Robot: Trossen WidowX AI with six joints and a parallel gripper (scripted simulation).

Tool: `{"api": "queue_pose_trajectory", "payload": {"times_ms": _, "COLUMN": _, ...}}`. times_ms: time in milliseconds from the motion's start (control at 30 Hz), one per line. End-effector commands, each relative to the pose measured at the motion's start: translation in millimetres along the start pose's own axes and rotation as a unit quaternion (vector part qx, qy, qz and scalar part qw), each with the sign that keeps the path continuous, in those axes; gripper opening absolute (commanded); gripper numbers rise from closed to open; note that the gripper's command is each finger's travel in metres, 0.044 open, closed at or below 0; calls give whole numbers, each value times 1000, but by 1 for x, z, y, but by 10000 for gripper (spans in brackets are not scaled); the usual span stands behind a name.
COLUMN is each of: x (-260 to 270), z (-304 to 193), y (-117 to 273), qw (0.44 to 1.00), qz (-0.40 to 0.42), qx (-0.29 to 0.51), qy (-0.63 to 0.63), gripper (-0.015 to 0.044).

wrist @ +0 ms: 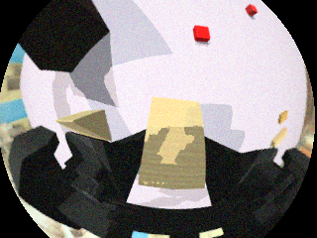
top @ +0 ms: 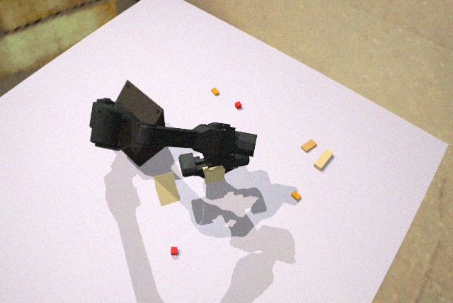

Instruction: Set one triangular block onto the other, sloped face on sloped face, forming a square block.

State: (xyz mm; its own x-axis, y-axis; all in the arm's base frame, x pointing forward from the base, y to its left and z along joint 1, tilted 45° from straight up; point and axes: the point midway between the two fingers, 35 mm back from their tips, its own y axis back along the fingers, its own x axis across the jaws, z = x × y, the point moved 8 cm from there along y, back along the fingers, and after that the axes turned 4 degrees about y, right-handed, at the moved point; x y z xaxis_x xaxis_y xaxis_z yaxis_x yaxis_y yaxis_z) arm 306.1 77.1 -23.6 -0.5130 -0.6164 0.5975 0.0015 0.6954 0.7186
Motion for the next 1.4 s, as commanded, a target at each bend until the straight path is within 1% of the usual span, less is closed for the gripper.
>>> {"api": "queue_pose_trajectory", "payload": {"times_ms": 0, "x": 1, "z": 1, "y": -7, "qw": 1000, "qz": 3, "qx": 0, "qy": 3, "gripper": 0}}
{"api": "queue_pose_trajectory", "payload": {"times_ms": 300, "x": 1, "z": 1, "y": -21, "qw": 1000, "qz": 4, "qx": 1, "qy": 2, "gripper": 0}}
{"api": "queue_pose_trajectory", "payload": {"times_ms": 467, "x": 1, "z": 1, "y": -22, "qw": 1000, "qz": 4, "qx": 1, "qy": 2, "gripper": 0}}
{"api": "queue_pose_trajectory", "payload": {"times_ms": 1033, "x": 1, "z": 0, "y": -21, "qw": 1000, "qz": 2, "qx": -1, "qy": -2, "gripper": 440}}
{"api": "queue_pose_trajectory", "payload": {"times_ms": 1267, "x": 1, "z": 0, "y": -19, "qw": 1000, "qz": 2, "qx": -1, "qy": -2, "gripper": 440}}
{"api": "queue_pose_trajectory", "payload": {"times_ms": 1333, "x": -1, "z": 0, "y": -2, "qw": 1000, "qz": 1, "qx": -1, "qy": -1, "gripper": 440}}
{"api": "queue_pose_trajectory", "payload": {"times_ms": 1367, "x": -1, "z": 0, "y": 13, "qw": 1000, "qz": 0, "qx": -2, "qy": -1, "gripper": 440}}
